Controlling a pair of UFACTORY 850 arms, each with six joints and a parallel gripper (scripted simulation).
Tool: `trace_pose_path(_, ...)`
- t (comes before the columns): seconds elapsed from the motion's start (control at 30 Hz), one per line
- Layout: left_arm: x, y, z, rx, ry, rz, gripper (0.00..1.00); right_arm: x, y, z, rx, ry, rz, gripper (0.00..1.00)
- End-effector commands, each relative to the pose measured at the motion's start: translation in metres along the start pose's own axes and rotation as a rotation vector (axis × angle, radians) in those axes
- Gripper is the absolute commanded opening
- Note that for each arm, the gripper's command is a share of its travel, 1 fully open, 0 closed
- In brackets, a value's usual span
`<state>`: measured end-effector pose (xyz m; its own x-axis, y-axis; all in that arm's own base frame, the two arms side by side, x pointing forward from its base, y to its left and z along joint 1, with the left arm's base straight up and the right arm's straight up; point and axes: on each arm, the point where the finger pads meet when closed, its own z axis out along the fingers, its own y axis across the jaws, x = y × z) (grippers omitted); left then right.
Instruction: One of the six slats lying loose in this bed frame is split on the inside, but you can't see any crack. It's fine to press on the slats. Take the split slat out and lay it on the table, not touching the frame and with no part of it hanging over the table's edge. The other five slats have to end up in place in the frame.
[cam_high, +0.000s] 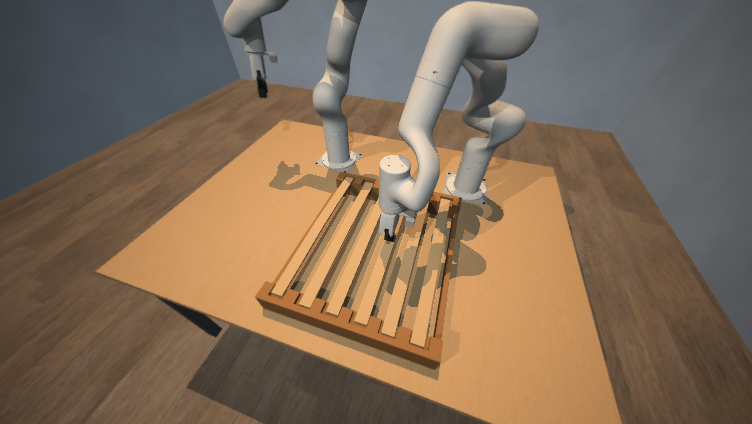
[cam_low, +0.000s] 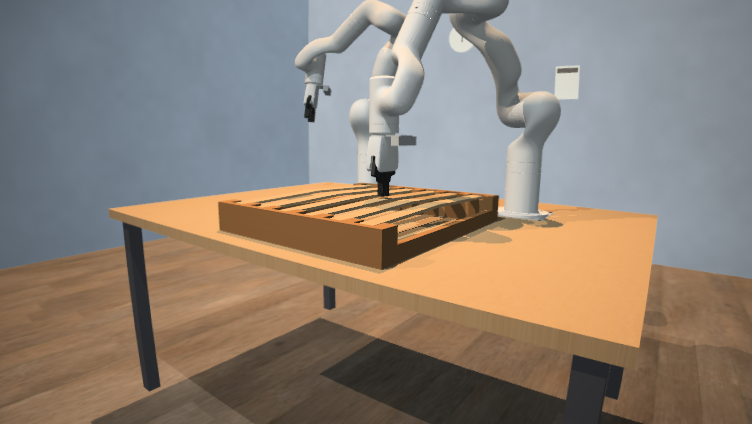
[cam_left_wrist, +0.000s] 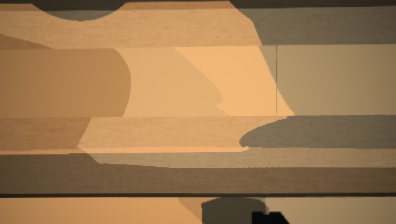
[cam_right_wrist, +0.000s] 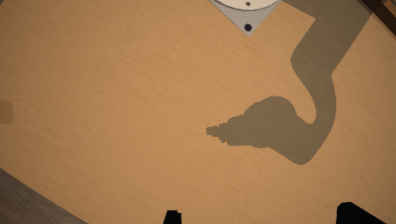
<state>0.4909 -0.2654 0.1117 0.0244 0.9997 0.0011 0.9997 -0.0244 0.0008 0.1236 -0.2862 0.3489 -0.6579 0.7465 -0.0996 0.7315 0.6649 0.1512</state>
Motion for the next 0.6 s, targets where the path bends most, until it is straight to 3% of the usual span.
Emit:
trace_pose_path(0.0, -0.0004, 0.0008, -0.0009, -0.002, -0.001, 0.000, 0.00, -0.0006, -0.0001, -0.0007, 0.001, -0.002, 0.000, 1.00)
trace_pose_path(0.57, 0.0001, 0.0011, 0.0011, -0.002, -0.001, 0.000, 0.00, -0.0006, -0.0001, -0.0007, 0.001, -0.002, 0.000, 1.00)
